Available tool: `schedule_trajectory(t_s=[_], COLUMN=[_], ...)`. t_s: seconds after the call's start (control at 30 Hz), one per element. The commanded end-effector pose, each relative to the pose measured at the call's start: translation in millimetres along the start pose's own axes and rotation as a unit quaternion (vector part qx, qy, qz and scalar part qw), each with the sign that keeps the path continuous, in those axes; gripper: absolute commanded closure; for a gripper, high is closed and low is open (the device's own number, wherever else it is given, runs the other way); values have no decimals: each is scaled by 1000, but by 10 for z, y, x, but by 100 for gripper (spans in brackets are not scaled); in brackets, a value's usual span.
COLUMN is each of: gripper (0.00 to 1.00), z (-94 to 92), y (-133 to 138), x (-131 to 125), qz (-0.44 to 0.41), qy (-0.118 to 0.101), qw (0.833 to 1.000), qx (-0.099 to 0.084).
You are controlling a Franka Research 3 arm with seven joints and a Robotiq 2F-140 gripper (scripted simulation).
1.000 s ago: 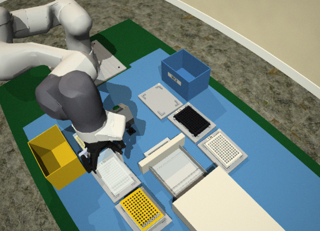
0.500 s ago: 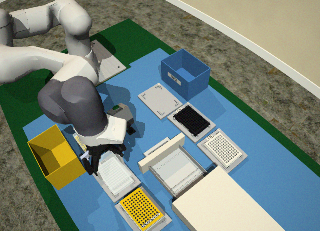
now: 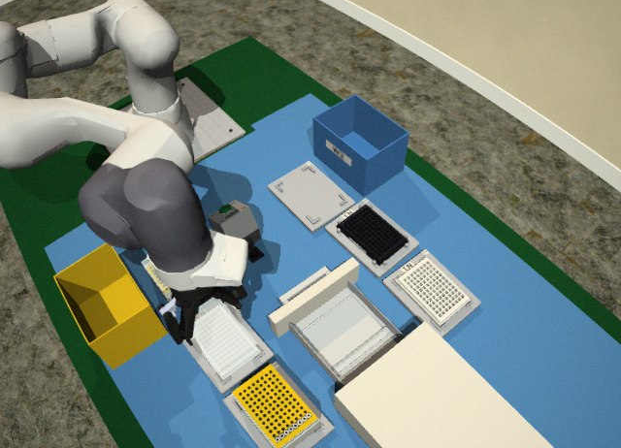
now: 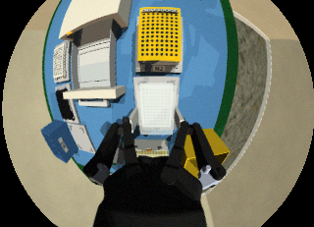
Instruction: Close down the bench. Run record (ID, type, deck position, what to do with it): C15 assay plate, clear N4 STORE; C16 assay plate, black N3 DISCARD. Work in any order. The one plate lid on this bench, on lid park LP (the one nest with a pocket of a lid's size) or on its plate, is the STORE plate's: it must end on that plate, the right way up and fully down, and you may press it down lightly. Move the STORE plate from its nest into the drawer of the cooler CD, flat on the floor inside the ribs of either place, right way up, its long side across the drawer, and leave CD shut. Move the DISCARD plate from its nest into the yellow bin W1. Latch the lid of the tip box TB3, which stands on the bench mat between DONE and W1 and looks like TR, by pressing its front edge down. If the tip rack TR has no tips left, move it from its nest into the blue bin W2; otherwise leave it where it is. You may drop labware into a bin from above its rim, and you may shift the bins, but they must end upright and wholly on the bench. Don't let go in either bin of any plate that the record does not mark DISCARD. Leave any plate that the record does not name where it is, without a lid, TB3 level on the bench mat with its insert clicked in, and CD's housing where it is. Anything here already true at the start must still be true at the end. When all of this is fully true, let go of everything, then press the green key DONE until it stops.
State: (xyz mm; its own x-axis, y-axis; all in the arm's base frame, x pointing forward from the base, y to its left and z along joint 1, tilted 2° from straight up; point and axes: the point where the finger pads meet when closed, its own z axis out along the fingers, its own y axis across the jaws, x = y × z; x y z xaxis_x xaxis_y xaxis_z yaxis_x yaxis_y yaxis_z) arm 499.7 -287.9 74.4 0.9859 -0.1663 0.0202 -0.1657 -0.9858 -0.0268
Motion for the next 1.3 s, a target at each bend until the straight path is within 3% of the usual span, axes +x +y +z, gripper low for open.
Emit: schedule_trajectory(t_s=[0.0,0.27,1.27], gripper=[100,100,100], z=[46,146,146], y=[-13,-14,-10], x=[21,21,11], qz=[2,2,2], qy=[3,3,3], qw=[1000,1000,1000], qx=[0,0,0])
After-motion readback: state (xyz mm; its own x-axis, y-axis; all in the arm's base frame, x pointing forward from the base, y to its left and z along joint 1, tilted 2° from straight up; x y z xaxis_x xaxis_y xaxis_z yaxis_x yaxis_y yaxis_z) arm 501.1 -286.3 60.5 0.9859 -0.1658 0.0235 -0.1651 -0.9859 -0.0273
